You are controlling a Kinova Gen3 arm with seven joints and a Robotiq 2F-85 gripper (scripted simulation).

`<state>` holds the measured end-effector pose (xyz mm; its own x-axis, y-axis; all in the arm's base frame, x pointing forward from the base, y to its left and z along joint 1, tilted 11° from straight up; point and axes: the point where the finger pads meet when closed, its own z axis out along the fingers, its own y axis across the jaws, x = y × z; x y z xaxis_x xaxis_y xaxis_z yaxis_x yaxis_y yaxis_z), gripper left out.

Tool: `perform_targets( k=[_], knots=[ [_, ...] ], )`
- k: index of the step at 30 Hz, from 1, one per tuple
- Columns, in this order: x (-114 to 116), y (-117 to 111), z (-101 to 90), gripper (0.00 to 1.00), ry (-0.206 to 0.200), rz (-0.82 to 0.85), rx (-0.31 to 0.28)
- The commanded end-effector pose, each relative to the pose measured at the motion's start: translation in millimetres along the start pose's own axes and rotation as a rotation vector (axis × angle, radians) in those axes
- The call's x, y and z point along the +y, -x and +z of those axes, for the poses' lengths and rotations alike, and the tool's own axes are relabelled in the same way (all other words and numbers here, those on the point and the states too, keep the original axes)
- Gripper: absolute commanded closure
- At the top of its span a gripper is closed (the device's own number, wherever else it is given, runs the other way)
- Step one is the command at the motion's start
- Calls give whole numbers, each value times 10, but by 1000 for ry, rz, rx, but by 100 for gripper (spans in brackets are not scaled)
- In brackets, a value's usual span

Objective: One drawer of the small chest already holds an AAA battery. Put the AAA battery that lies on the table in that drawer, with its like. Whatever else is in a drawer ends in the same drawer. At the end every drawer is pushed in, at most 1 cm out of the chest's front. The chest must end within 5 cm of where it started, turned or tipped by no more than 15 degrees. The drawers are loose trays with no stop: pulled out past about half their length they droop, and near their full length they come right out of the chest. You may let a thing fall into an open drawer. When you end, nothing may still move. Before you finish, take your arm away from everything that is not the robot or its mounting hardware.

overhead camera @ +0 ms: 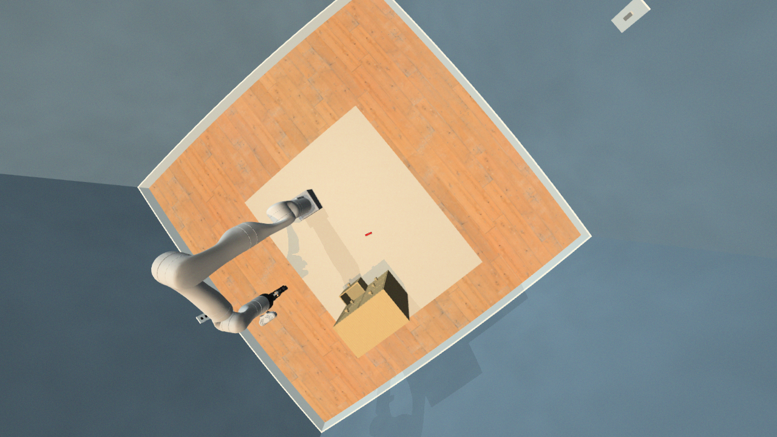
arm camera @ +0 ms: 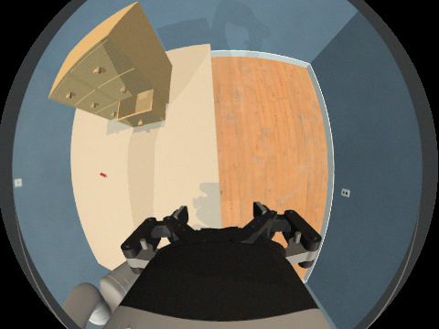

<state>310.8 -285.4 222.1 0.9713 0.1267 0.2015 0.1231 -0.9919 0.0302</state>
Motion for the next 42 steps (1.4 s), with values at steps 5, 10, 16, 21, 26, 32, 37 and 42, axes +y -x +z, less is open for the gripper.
perform_targets(
  k=[5, 10, 16, 21, 26, 32, 37, 42],
  knots=[
    [12, 34, 28, 0, -2, -3, 7],
    [8, 18, 48, 0, -5, -5, 30],
    [9, -19, 94, 0, -4, -4, 92],
    [13, -62, 149, 0, -3, -3, 167],
    [12, -93, 190, 0, -4, -4, 220],
    [28, -141, 298, 0, -5, 5, 349],
    [14, -235, 393, 0, -5, 0, 492],
    [16, -280, 451, 0, -3, 1, 583]
  ],
)
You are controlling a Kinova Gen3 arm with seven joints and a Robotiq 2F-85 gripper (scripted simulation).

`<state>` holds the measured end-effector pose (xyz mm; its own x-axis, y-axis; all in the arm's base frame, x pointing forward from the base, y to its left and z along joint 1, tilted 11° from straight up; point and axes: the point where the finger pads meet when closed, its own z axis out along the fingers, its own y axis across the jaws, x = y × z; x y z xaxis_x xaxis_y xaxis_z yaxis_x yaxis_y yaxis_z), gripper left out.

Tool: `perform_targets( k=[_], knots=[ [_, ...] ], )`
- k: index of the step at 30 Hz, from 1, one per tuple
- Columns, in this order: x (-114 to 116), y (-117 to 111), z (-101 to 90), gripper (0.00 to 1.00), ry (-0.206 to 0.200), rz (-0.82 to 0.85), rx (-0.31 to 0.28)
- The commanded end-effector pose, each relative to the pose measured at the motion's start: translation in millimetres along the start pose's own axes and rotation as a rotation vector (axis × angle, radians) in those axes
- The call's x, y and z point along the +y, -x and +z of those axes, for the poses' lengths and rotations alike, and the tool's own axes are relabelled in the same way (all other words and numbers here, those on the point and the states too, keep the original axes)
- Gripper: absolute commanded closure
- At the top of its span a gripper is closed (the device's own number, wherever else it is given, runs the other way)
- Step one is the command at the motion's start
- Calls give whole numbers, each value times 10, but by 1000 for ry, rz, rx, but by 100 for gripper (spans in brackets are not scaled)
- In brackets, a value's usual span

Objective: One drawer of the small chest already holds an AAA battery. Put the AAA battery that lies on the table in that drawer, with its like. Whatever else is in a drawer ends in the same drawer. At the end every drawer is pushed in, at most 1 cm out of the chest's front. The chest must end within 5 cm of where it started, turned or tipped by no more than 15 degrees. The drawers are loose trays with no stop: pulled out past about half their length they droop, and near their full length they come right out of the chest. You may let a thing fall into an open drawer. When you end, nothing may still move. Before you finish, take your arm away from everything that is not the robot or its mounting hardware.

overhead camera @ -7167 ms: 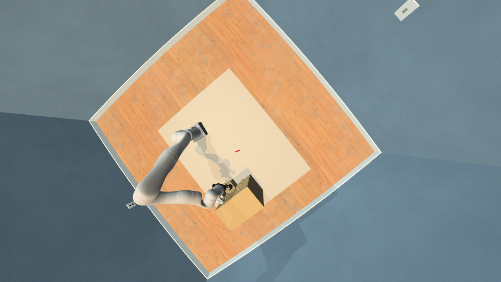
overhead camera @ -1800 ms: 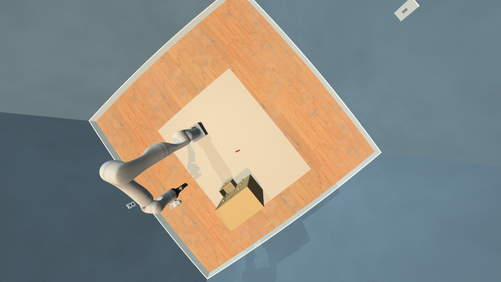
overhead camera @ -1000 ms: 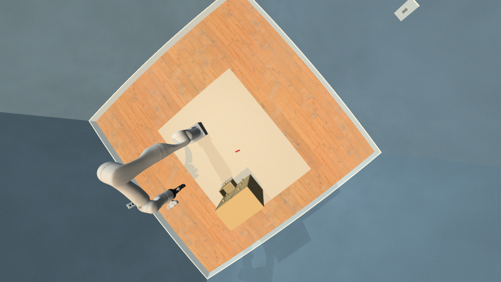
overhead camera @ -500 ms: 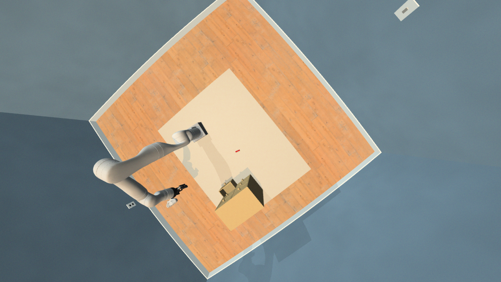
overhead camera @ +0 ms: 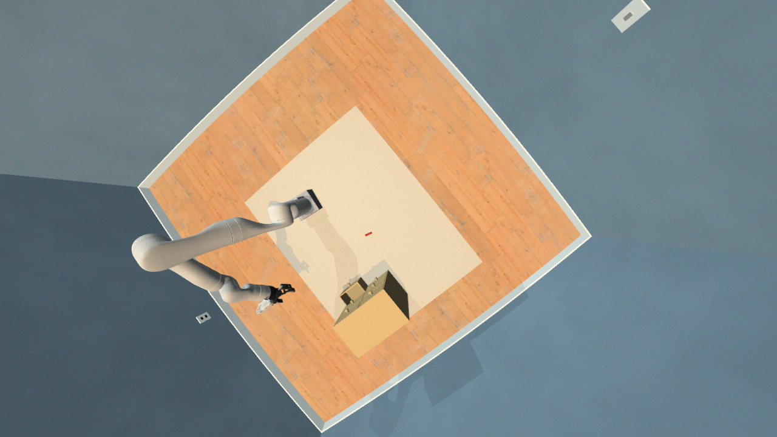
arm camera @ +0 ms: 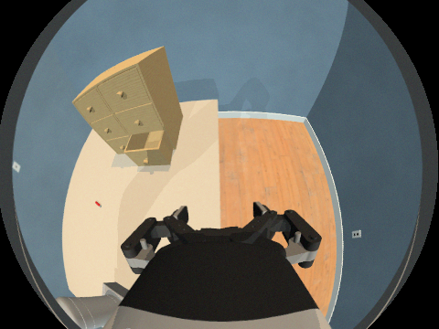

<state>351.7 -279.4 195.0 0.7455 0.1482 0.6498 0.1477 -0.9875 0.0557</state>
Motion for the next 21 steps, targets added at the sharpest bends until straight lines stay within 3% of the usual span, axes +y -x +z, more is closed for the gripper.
perform_targets(
  k=[1, 13, 15, 21],
  knots=[
    [29, 112, 85, 0, -4, 37, 105],
    [35, 62, 354, 0, 5, 38, 419],
    [35, 62, 354, 0, 5, 38, 419],
    [81, 44, 476, 0, 15, 40, 556]
  ],
)
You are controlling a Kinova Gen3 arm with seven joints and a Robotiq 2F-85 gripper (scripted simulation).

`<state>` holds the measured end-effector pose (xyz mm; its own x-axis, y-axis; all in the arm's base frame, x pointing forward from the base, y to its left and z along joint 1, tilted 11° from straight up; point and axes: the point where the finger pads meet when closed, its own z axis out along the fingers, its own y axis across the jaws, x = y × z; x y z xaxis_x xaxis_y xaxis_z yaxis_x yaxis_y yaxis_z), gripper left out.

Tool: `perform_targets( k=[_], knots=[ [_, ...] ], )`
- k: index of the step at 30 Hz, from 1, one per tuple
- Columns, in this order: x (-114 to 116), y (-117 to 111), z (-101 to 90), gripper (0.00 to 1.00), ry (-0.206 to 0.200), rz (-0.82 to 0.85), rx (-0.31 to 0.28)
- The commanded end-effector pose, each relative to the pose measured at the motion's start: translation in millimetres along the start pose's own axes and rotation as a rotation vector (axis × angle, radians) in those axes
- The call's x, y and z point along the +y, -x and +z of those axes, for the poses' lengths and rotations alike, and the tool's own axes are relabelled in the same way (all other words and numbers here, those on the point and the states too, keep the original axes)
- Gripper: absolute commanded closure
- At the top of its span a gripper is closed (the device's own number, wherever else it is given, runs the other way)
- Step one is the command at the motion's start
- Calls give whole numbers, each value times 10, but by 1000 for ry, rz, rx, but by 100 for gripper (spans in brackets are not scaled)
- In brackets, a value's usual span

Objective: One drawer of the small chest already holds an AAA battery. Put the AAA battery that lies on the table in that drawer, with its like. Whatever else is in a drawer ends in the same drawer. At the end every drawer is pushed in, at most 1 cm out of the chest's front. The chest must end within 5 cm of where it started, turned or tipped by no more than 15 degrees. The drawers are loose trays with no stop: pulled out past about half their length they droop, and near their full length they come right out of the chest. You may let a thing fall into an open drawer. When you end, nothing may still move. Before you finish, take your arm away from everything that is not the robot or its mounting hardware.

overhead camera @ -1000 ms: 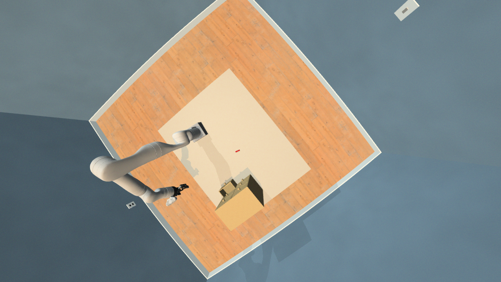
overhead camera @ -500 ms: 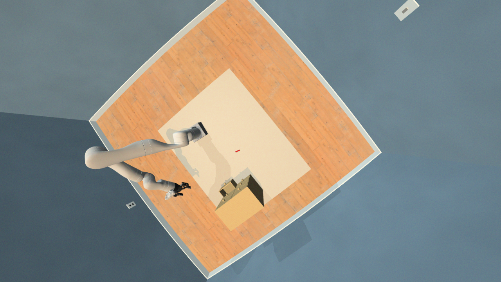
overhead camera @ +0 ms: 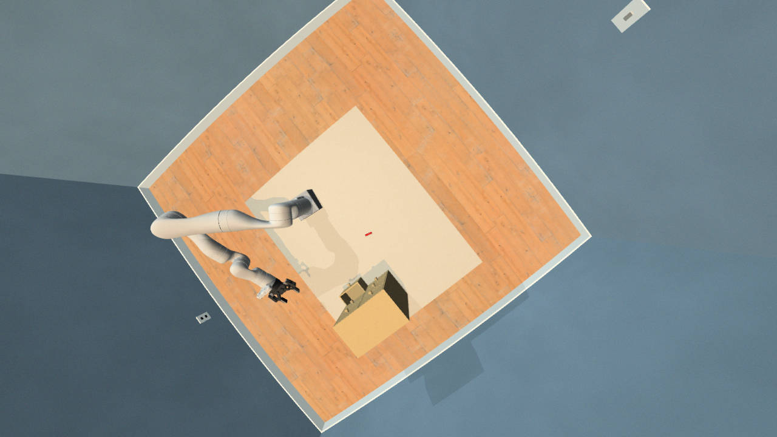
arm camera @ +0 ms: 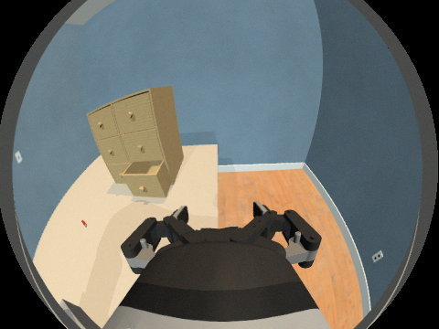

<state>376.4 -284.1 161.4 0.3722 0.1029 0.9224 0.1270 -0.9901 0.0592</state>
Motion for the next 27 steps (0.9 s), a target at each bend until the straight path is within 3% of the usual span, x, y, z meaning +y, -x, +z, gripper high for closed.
perform_targets(
  k=[1, 9, 11, 20, 27],
  knots=[
    [7, 35, 73, 0, 2, 31, 108],
    [-25, 56, 194, 0, 6, 32, 255],
    [-25, 56, 194, 0, 6, 32, 255],
    [-45, 107, 291, 0, 5, 34, 354],
    [-53, 117, 320, 0, 7, 34, 383]
  ],
)
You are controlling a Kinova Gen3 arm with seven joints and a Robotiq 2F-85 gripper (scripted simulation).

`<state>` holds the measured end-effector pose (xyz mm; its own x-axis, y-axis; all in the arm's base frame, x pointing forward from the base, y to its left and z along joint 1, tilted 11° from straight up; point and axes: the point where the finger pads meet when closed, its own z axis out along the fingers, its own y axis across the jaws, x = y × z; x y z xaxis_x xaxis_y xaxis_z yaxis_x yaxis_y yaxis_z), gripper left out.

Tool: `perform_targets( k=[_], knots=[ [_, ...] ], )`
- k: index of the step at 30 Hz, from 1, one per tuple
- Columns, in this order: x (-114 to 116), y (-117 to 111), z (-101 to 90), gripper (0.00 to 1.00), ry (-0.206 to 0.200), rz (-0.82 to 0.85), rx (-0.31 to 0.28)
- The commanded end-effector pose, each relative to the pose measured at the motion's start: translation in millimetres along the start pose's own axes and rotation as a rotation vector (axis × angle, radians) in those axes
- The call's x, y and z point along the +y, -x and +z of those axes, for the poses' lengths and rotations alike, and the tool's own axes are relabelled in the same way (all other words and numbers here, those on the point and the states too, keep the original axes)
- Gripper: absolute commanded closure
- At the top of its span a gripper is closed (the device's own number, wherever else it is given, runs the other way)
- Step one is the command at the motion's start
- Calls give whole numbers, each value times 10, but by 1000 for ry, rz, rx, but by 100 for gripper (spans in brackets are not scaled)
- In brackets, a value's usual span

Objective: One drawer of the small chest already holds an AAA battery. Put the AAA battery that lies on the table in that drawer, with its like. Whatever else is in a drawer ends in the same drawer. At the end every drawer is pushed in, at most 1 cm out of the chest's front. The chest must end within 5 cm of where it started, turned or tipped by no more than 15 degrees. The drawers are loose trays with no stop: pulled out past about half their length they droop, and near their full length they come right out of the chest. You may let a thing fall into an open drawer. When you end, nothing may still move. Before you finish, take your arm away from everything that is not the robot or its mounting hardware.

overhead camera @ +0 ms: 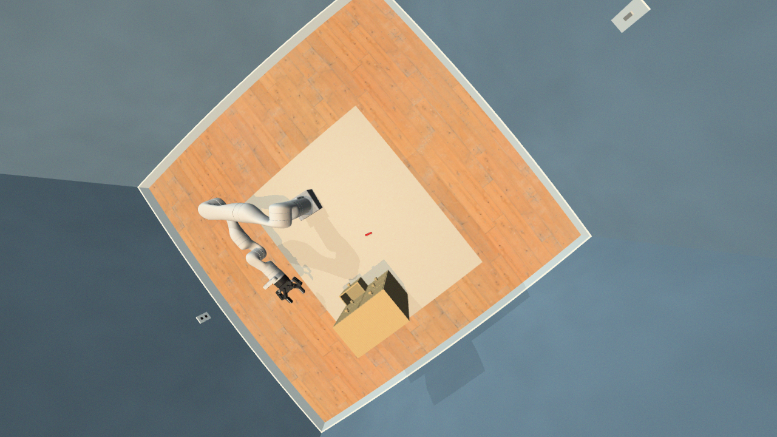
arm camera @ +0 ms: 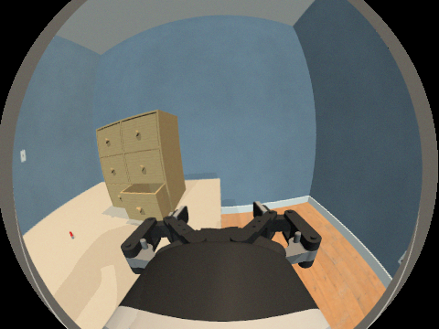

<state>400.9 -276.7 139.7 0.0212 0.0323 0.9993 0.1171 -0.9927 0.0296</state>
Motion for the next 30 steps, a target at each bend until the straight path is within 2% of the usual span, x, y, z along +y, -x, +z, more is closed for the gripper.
perform_targets(
  k=[1, 9, 10, 30],
  knots=[
    [3, 16, -1, 0, 3, 2, 16],
    [-6, 19, 8, 0, 3, 0, 21],
    [-4, 20, 8, 100, 3, -1, 21],
    [-4, 20, 7, 100, 3, -1, 20]
  ],
)
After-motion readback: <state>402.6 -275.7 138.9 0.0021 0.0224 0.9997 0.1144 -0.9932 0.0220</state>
